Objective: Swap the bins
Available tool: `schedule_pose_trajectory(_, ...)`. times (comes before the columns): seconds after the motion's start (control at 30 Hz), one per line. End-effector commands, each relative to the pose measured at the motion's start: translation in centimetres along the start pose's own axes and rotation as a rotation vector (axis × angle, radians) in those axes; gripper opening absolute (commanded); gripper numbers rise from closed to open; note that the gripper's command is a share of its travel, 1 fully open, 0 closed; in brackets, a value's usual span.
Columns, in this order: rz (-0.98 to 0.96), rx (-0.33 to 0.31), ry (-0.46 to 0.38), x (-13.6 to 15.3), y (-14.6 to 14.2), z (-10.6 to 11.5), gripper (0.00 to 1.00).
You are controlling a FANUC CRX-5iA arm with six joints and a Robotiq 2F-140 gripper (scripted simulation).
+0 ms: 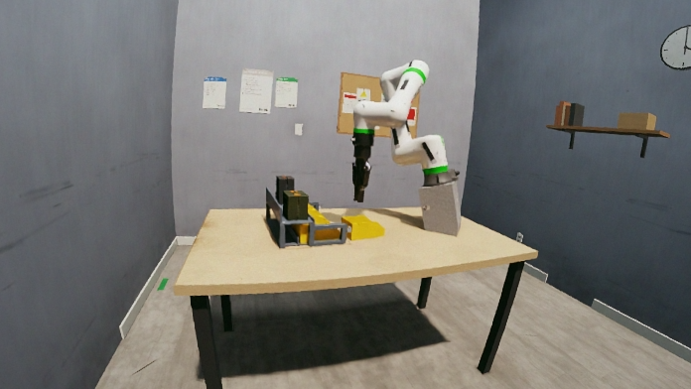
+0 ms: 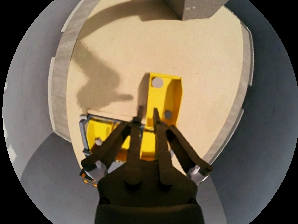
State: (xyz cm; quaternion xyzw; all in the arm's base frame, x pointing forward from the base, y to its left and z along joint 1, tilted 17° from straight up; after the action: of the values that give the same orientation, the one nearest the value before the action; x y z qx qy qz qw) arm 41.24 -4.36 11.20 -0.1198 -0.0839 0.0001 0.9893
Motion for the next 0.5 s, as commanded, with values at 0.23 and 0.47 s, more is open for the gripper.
schedule_pose_trajectory(0.23,0.000,0.000,-0.001,0.1,0.0,-1.8,0.24)
schedule_pose_trajectory(0.47,0.000,0.000,-0.001,0.1,0.1,-3.0,0.24)
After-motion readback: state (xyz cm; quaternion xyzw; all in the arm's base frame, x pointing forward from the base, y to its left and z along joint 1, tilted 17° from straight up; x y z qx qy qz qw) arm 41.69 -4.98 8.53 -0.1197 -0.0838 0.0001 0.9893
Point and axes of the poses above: the point where the finger pads meet when closed, its own z axis back along the fingers, its own y axis across the jaws, x = y × z, the point moved 8 cm from there along z, back along the fingers, and after that the axes turned 1 degree about -z, right-handed, at the moved point
